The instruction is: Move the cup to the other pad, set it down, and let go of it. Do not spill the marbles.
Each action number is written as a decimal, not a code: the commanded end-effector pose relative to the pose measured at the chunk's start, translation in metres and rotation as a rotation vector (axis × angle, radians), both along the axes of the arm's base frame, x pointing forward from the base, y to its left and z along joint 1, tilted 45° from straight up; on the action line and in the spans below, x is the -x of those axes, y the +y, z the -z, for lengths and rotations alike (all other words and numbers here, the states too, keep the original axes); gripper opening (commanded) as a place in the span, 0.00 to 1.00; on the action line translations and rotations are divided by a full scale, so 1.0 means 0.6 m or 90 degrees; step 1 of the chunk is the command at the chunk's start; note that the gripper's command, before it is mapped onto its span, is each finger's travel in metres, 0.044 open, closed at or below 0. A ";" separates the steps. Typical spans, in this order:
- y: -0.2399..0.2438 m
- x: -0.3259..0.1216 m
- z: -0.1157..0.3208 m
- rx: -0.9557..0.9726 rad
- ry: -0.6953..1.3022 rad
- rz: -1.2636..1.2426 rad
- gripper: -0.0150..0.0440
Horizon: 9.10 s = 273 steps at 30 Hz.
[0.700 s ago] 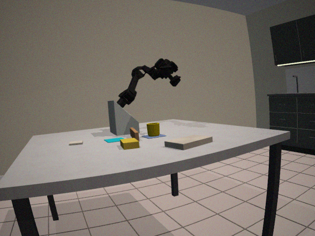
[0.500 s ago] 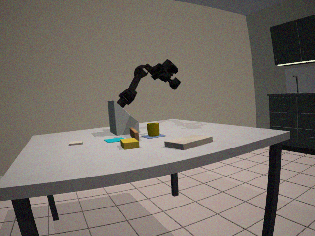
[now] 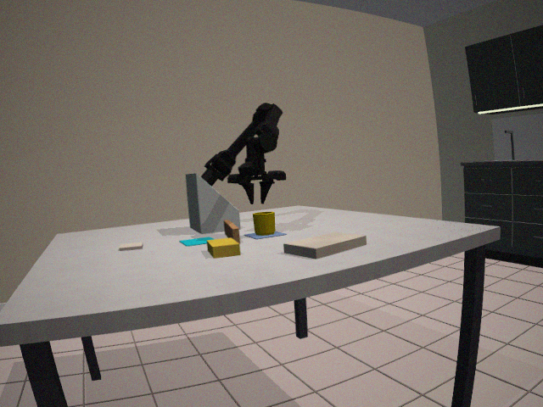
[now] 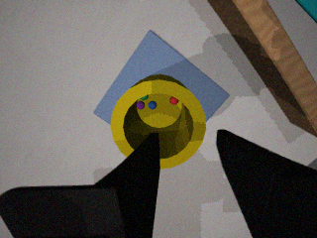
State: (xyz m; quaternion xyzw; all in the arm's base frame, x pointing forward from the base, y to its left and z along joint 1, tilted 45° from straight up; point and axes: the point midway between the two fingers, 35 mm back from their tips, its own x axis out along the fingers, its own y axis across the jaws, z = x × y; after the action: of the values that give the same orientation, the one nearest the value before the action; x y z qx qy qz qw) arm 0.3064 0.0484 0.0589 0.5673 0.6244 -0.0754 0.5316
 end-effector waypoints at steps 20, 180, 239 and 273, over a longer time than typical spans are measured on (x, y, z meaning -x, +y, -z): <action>0.024 0.014 0.032 -0.068 0.107 0.048 0.54; -0.179 0.090 0.177 -0.063 0.108 0.049 0.25; -0.200 0.111 0.309 -0.062 0.107 0.049 0.25; -0.175 0.105 0.336 -0.058 0.103 0.046 0.39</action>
State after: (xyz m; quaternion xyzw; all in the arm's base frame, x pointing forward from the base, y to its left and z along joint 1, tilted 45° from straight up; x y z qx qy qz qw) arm 0.2434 -0.0566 -0.1428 0.6054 0.6474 -0.1118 0.4493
